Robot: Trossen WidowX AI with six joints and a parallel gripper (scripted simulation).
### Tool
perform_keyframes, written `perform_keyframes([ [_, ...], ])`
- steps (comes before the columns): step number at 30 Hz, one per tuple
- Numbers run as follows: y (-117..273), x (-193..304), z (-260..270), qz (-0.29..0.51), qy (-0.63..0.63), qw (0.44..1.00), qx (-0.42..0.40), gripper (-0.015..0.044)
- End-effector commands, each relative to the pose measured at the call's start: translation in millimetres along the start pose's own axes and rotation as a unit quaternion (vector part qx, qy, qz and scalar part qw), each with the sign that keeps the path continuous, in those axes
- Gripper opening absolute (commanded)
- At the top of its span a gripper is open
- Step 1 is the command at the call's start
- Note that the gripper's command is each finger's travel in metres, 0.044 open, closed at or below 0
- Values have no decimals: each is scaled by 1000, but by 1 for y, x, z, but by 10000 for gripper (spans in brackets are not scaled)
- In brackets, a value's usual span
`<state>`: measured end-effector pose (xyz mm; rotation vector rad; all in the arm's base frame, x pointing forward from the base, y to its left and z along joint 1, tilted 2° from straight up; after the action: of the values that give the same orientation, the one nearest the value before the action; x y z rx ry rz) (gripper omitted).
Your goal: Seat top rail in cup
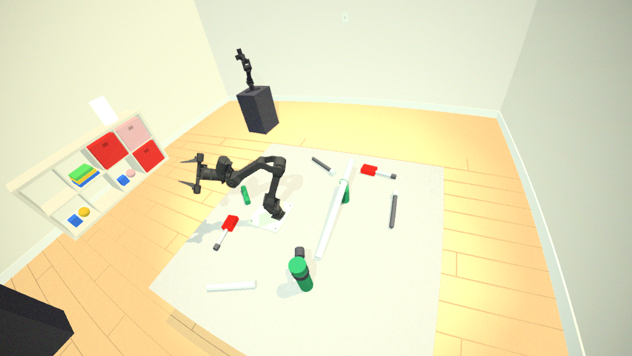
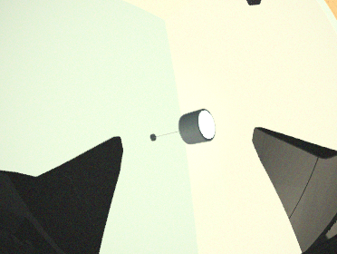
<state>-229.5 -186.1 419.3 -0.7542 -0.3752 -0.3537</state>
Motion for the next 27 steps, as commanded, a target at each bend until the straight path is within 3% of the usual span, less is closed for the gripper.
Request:
perform_keyframes([
  [1, -1, 1, -2, 0, 0, 1000, 3, 426],
  [8, -27, 46, -76, 34, 24, 991, 124, 440],
  [15, -29, 114, -134, 111, 51, 969, 214, 440],
  [20, -19, 153, -167, 158, 84, 945, 274, 440],
  [27, 23, 226, -210, 253, 125, 888, 364, 440],
])
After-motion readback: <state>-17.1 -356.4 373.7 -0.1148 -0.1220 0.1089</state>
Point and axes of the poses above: the point midway between the two fingers, 35 mm back from their tips, its own y axis back along the fingers, its own z axis across the jaws, x = y × z, the point moved 2 cm from there along y, back along the fingers, and after that the axes turned 7 degrees about -y, right-handed, at the moved point
